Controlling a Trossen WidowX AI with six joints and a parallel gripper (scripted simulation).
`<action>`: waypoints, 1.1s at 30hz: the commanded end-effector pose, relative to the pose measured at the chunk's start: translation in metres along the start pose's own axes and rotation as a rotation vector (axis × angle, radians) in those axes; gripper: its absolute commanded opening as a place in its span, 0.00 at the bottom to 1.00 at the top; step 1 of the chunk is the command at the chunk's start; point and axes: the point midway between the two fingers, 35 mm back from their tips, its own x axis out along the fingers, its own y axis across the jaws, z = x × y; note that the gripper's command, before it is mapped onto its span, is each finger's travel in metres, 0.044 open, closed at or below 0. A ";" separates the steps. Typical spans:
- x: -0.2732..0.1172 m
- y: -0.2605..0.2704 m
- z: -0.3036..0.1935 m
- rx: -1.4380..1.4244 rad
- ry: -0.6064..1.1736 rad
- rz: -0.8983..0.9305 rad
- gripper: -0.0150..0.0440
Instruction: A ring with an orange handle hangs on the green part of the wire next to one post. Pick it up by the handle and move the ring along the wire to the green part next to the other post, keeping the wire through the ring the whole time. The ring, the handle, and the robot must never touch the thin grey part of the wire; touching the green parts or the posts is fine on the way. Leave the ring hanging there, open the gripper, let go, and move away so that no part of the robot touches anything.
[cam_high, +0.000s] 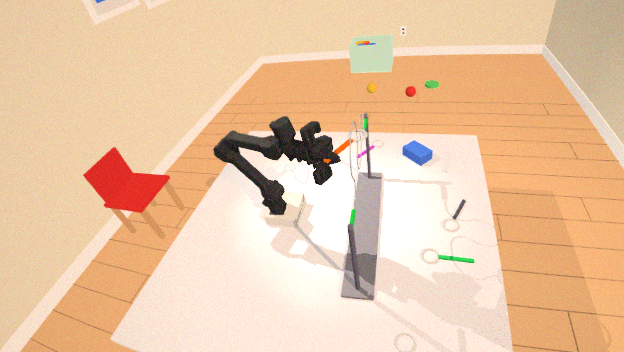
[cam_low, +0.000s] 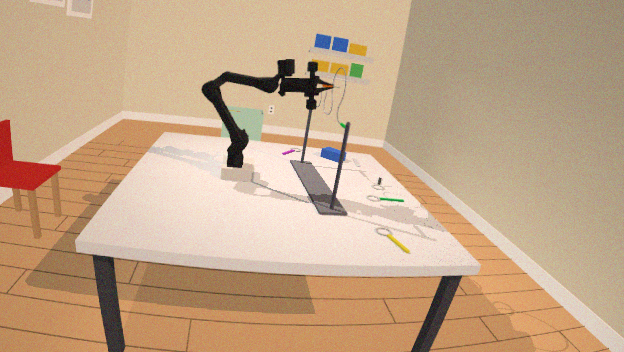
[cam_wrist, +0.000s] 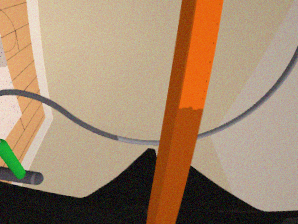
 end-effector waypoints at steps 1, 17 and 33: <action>-0.001 -0.003 -0.001 -0.047 -0.006 -0.032 0.00; 0.000 -0.009 0.000 -0.221 -0.026 -0.129 0.00; 0.000 -0.014 0.002 -0.391 -0.046 -0.225 0.00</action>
